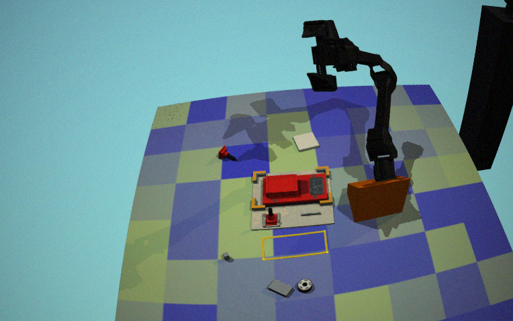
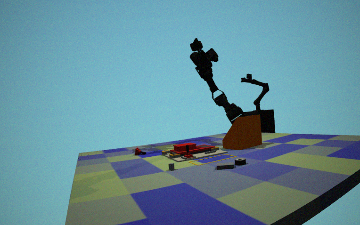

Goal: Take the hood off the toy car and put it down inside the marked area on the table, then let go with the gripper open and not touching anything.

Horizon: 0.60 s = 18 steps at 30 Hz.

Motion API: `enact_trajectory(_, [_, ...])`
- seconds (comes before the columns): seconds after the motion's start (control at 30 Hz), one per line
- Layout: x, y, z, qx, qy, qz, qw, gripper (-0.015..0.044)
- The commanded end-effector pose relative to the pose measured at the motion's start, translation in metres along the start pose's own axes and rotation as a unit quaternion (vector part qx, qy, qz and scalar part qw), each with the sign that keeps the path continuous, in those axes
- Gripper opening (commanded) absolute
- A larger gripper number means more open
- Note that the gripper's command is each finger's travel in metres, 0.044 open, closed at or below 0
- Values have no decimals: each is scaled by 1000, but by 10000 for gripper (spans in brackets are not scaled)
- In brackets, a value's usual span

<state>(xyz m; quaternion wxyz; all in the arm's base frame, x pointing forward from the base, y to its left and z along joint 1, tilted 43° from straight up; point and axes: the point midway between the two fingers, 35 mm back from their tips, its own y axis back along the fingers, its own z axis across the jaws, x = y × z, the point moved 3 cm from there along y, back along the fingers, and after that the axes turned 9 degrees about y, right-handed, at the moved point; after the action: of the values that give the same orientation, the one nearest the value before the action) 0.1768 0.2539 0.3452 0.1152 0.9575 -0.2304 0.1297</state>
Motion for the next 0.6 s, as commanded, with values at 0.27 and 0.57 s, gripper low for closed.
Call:
enact_trajectory(0.27, [87,-17,136,-257,-388,275,841,440])
enact_trajectory(0.57, [132,34,239,-318,-548,570,524,440])
